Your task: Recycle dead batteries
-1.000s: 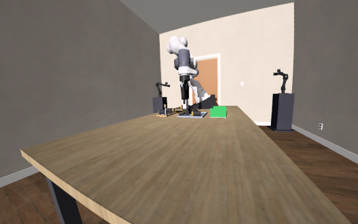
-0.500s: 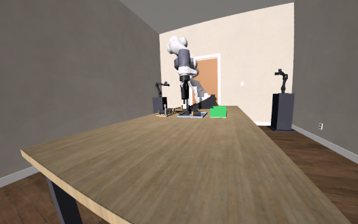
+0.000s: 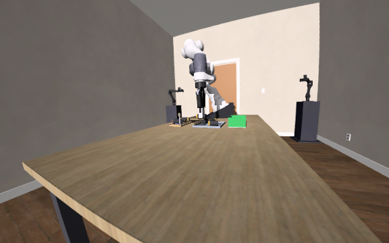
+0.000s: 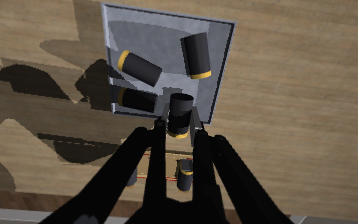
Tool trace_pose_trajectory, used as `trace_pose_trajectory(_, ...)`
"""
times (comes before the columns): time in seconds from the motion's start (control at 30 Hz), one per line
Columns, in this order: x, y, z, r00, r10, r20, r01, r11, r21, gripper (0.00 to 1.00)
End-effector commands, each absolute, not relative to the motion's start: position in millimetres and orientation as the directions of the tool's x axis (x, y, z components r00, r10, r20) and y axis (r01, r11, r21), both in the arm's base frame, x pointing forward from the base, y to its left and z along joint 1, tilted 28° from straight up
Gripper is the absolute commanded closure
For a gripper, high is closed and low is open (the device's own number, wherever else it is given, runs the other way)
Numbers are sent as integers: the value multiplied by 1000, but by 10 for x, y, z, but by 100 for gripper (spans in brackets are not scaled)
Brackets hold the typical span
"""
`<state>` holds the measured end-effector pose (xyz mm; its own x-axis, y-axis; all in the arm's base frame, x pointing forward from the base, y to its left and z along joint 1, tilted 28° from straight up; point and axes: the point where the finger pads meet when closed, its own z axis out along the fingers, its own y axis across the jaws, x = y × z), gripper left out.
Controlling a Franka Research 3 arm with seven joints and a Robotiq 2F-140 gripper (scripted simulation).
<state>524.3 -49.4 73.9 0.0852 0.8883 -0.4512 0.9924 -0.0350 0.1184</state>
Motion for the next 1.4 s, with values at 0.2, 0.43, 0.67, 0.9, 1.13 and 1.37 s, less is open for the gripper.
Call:
trace_pose_trajectory(0.2,5252,-480,736,81,890,-449,992,-30,120,84)
trace_pose_trajectory(0.43,5271,-571,560,81,890,-449,992,-30,120,84)
trace_pose_trajectory(0.67,5292,-674,360,81,890,-449,992,-30,120,84)
trace_pose_trajectory(0.9,5294,-682,344,81,890,-449,992,-30,120,84)
trace_pose_trajectory(1.13,5294,-682,344,81,890,-449,992,-30,120,84)
trace_pose_trajectory(1.37,5294,-682,344,81,890,-449,992,-30,120,71)
